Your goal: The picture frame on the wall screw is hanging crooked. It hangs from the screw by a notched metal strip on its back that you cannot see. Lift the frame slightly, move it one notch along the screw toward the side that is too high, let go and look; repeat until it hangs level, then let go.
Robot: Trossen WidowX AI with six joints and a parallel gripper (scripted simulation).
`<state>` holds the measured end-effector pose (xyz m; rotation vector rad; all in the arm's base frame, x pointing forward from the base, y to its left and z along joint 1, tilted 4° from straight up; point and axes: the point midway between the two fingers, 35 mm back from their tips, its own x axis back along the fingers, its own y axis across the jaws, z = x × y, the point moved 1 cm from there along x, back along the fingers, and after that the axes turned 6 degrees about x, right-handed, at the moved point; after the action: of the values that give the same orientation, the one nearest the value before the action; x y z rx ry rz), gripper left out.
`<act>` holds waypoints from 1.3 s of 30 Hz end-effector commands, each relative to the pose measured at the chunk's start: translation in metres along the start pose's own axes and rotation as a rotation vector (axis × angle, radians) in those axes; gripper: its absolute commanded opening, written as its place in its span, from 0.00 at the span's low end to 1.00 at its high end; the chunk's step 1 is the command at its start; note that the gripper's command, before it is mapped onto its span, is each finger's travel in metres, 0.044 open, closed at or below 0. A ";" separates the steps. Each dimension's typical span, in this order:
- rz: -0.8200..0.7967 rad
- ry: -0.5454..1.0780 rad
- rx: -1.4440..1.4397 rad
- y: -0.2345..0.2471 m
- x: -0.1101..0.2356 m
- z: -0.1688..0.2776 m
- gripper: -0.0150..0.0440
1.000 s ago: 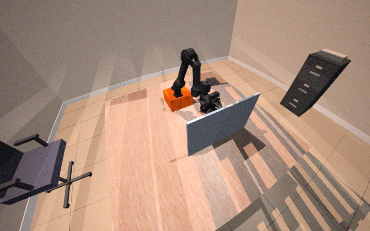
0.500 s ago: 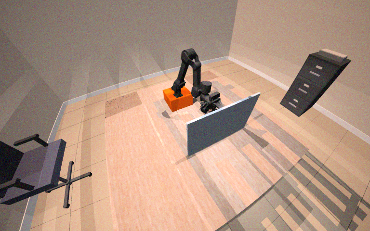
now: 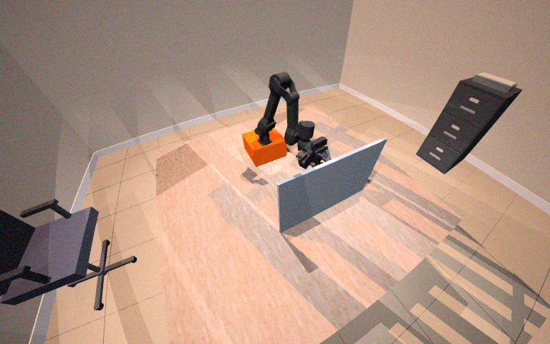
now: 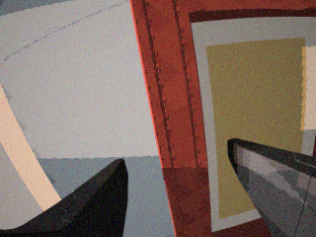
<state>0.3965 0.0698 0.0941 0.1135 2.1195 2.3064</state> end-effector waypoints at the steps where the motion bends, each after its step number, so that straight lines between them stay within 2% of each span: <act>1: 0.002 0.003 0.006 0.000 0.000 0.000 0.69; 6: 0.002 0.003 0.006 -0.001 -0.001 0.001 0.69; 12: 0.002 0.003 0.006 -0.001 -0.001 0.001 0.43; 20: 0.002 0.003 0.006 -0.001 -0.001 0.001 0.34; 22: 0.002 0.003 0.006 -0.001 -0.001 0.001 0.25; 39: 0.002 0.003 0.006 0.002 0.000 0.000 0.25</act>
<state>0.3968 0.0700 0.0941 0.1169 2.1255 2.3083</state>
